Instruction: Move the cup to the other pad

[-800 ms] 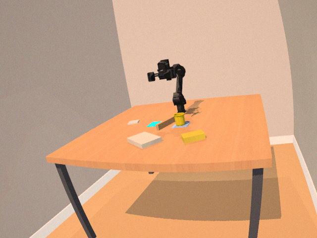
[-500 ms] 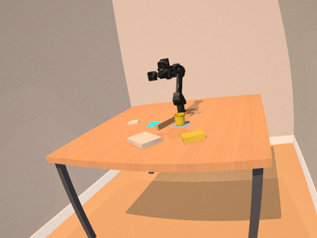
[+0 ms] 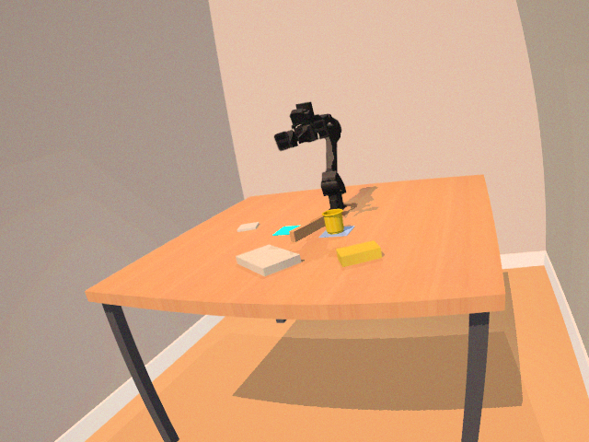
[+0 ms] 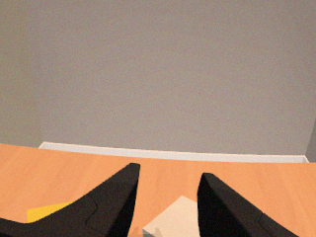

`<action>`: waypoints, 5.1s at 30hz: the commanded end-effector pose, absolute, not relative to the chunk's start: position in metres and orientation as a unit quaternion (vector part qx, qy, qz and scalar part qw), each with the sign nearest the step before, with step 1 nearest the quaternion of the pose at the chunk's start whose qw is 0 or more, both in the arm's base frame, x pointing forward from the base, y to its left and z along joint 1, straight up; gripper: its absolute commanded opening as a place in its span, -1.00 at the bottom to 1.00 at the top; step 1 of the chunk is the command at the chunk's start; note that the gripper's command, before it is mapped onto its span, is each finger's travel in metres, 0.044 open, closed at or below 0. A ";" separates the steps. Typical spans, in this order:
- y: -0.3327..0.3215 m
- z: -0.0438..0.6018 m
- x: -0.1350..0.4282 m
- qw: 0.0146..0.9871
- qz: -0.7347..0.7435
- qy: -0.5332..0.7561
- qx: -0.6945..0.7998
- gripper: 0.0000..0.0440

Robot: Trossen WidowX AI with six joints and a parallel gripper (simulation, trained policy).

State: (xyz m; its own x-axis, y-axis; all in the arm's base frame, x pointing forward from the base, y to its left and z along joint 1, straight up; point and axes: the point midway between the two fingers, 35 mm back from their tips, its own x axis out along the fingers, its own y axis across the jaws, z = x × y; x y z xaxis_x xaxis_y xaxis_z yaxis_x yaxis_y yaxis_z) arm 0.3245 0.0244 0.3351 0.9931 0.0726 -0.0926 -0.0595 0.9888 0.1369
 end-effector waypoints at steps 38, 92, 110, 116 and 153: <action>0.073 0.332 0.353 0.909 0.002 0.282 0.308 -0.21; 0.087 0.211 0.333 0.687 -0.275 0.571 0.355 -0.27; 0.080 0.155 0.317 0.630 -0.361 0.617 0.305 -0.19; 0.079 0.136 0.314 0.618 -0.378 0.623 0.295 -0.15; 0.065 0.078 0.298 0.617 -0.370 0.648 0.251 -0.98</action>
